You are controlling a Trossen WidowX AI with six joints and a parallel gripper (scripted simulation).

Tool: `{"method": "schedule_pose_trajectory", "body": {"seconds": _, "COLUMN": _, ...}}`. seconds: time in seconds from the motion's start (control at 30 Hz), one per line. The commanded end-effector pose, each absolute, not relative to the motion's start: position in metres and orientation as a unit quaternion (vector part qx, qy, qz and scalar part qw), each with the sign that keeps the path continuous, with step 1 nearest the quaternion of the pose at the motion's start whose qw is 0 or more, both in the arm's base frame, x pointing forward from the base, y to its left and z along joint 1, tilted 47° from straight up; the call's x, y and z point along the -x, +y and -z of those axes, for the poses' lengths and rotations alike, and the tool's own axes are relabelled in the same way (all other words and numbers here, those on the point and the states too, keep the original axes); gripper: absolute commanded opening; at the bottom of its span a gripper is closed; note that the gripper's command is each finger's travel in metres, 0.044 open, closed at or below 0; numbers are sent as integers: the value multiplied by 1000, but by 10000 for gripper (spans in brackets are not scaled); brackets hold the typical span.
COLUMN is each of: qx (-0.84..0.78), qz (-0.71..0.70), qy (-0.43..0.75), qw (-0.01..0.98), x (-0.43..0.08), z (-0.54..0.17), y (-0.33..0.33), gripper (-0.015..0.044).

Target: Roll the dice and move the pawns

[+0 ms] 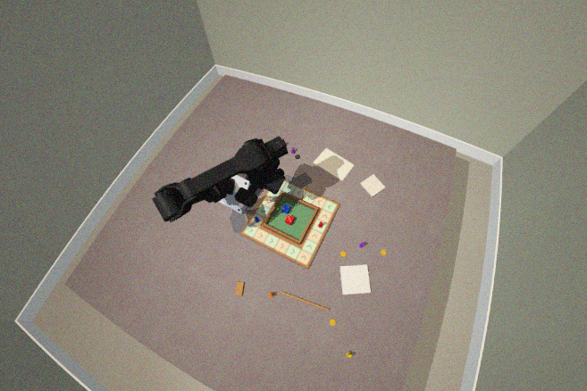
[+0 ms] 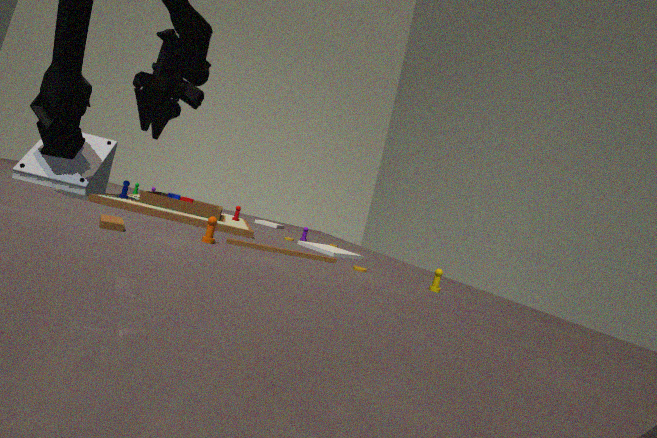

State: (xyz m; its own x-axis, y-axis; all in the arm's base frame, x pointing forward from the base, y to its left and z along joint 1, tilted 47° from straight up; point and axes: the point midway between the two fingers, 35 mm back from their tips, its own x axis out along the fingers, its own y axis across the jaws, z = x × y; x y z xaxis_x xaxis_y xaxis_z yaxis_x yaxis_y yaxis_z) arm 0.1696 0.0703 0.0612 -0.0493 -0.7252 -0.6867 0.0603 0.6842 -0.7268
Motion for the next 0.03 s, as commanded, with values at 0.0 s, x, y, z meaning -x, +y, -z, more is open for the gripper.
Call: {"method": "schedule_pose_trajectory", "body": {"seconds": 0.0, "qx": 252, "qz": 306, "qy": 655, "qw": 643, "x": -170, "z": -61, "y": 70, "gripper": 440}}
